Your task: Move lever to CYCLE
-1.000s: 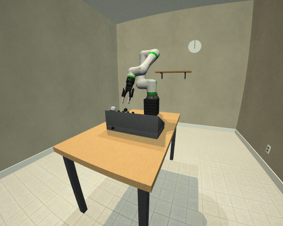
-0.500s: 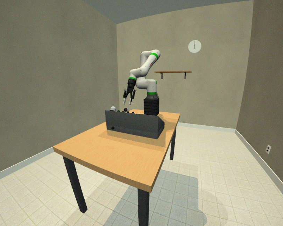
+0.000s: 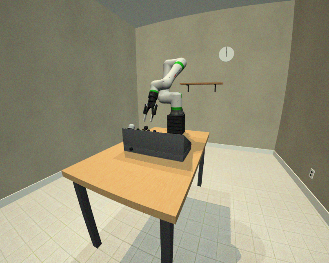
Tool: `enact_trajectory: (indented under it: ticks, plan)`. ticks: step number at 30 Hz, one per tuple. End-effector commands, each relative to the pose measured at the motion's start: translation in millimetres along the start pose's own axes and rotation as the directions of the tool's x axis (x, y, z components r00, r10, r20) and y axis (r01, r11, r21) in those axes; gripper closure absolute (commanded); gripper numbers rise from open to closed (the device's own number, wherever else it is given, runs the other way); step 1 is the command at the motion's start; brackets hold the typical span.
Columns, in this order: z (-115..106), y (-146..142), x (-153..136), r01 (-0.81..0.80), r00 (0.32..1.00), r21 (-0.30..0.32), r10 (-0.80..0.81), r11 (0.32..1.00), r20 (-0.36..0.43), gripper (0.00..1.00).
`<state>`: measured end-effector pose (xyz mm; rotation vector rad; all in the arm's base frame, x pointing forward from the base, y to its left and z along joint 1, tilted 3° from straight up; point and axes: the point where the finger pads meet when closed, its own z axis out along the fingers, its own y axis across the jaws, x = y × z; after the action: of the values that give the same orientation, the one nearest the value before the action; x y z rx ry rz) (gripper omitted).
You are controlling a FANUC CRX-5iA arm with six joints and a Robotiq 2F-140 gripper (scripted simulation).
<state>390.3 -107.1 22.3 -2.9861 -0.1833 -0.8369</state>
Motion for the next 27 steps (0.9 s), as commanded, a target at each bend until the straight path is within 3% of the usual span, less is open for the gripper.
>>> enact_trajectory:
  ticks: [1,27]
  plan:
    - [-0.1,0.1,0.2,0.0,1.0,0.0,0.0,1.0,0.0,0.56]
    - [3.2,0.1,0.2,0.0,1.0,0.001,0.0,1.0,0.0,0.56]
